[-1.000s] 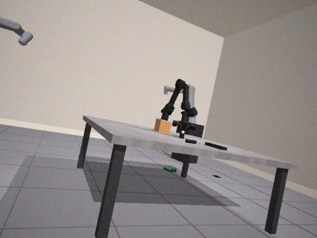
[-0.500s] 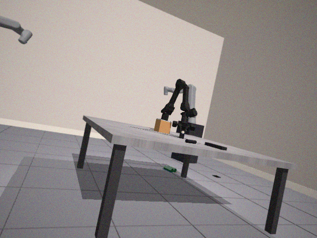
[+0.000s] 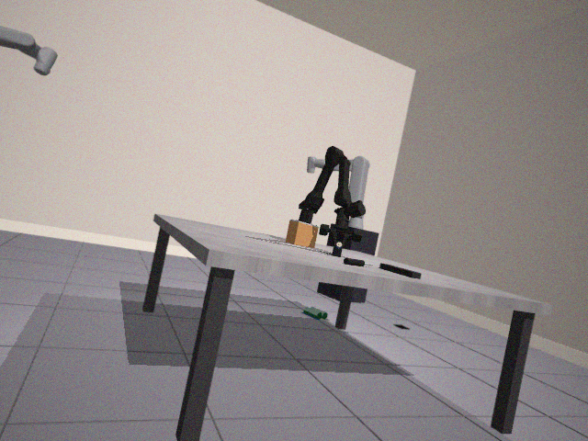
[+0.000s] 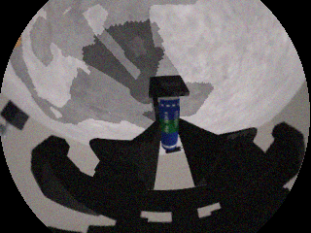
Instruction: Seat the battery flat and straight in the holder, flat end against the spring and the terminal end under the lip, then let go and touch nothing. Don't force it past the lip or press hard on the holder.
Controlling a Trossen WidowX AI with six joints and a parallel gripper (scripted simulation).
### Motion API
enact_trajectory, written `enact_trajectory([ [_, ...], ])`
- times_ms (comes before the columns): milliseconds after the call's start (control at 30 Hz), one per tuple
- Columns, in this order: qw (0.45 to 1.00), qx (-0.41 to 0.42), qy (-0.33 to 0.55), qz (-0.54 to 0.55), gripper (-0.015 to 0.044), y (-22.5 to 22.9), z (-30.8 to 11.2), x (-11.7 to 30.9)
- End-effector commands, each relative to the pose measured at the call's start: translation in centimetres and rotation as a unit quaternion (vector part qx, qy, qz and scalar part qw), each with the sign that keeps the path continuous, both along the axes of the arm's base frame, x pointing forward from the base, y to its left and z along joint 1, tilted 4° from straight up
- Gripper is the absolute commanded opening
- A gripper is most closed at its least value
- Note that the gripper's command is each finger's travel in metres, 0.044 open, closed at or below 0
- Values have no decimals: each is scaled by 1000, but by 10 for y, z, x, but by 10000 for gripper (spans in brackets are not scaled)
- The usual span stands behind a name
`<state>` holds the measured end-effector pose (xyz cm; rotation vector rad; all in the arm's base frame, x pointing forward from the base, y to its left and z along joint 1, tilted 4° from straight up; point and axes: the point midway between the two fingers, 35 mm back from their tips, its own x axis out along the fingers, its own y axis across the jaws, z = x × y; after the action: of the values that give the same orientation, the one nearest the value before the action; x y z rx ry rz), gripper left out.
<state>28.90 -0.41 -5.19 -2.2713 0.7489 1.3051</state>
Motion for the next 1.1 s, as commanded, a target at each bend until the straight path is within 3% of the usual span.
enact_trajectory([
  [0, 1000, 4, 6, 2, 78, 3, -2, -7],
  [1067, 995, 56, 85, 1, 78, -3, -9, 3],
])
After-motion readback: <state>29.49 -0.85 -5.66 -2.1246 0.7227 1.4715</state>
